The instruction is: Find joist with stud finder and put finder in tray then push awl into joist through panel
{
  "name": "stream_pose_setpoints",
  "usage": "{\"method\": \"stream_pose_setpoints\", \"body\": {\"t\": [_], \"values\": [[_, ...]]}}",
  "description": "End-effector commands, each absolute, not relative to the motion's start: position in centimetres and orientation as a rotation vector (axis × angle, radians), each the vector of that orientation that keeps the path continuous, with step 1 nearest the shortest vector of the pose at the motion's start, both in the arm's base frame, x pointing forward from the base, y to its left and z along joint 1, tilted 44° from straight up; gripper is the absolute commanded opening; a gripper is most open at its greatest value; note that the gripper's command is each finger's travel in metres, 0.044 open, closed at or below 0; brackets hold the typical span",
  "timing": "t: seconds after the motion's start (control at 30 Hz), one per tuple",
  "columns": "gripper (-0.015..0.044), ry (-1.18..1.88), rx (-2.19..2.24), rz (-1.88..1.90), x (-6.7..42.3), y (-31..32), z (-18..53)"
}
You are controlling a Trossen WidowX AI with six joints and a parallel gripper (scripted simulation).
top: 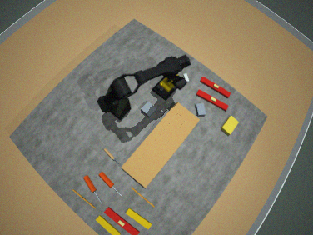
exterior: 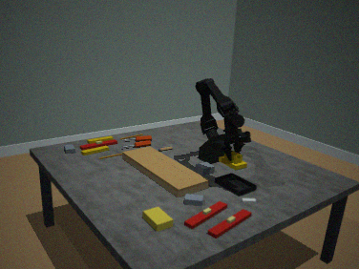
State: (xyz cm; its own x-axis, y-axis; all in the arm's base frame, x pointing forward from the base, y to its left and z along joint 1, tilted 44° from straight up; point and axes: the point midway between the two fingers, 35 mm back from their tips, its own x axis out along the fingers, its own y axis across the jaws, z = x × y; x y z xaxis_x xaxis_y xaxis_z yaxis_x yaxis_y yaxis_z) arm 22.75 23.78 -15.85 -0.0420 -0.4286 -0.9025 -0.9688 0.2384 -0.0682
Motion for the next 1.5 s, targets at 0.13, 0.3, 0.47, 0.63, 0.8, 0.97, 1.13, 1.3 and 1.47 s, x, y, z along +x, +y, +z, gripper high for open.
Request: {"method": "stream_pose_setpoints", "body": {"t": [0.13,0.3,0.47,0.63,0.8,0.97,1.13,1.3,1.47], "values": [[0.0,1.633,-1.37,0.83,20.6,24.5,-17.6],[0.0,1.633,-1.37,0.83,20.6,23.9,-18.4],[0.0,1.632,-1.37,0.83,20.6,23.1,-19.4],[0.0,1.632,-1.37,0.829,20.5,22.3,-20.4],[0.0,1.632,-1.371,0.829,20.4,21.4,-21.3],[0.0,1.633,-1.371,0.828,20.2,20.6,-22.2],[0.0,1.633,-1.372,0.827,20.0,19.7,-23.1],[0.0,1.633,-1.372,0.827,19.8,19.0,-23.7],[0.0,1.633,-1.372,0.827,19.8,18.7,-24.1]]}}
